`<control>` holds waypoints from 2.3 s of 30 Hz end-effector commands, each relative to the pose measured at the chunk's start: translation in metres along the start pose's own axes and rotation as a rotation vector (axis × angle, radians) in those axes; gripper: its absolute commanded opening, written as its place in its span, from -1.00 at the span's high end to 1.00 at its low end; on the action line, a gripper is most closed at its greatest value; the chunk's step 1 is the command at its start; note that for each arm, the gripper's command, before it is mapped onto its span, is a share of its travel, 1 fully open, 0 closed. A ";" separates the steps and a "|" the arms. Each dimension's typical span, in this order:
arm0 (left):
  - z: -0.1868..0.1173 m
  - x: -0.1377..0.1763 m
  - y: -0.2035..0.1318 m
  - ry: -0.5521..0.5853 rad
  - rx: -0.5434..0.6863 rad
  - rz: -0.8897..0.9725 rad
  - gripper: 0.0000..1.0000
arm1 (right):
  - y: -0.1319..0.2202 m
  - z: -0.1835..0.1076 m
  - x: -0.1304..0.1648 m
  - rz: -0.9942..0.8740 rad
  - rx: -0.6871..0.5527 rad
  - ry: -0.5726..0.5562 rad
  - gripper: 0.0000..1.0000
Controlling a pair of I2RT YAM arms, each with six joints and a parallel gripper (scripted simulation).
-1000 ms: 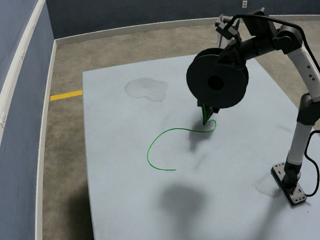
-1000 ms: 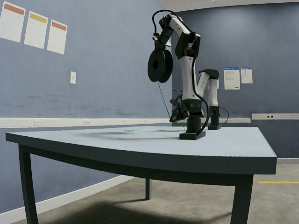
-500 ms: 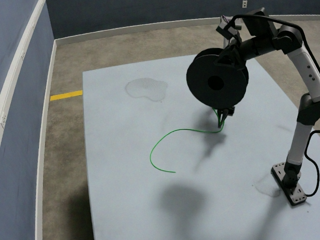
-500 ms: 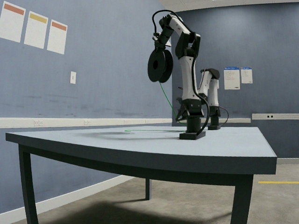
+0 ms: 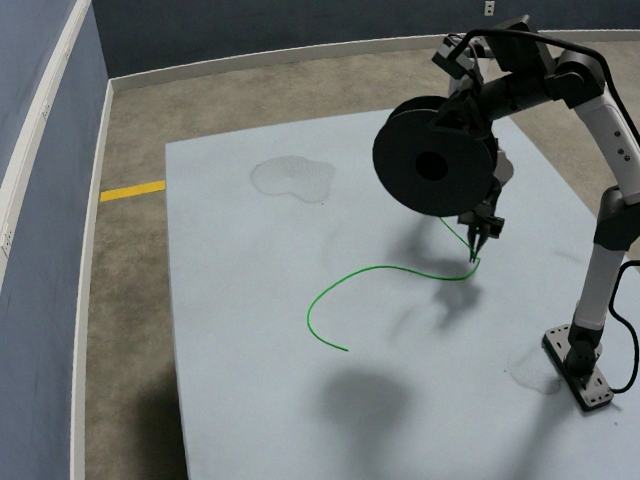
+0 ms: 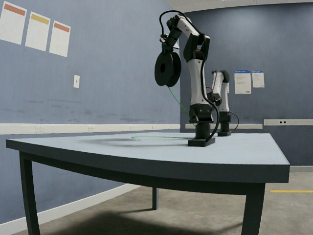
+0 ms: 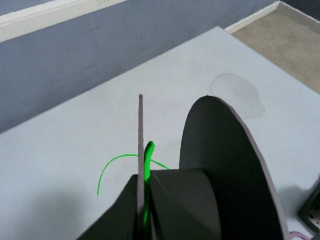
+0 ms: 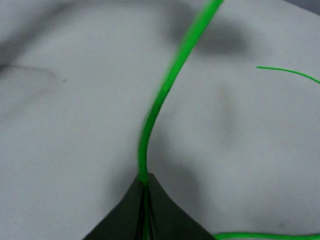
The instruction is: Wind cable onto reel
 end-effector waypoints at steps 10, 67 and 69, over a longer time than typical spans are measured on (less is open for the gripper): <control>-0.007 -0.017 0.003 -0.110 -0.015 -0.027 1.00 | 0.069 0.028 -0.041 0.029 0.052 -0.001 1.00; -0.007 -0.017 0.003 -0.110 -0.015 -0.027 1.00 | 0.140 -0.197 -0.275 0.043 -0.012 -0.541 1.00; -0.007 -0.017 0.003 -0.110 -0.015 -0.027 1.00 | 0.134 -0.202 -0.286 0.042 -0.011 -0.541 1.00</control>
Point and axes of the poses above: on each arm, the point where the finger pads meet when closed, its own z axis out along the fingers, its own y axis across the jaws, x = y × z, the point moved 9 cm from there along -z, back along the fingers, and after that the axes turned 6 degrees about z, right-handed, at the moved point
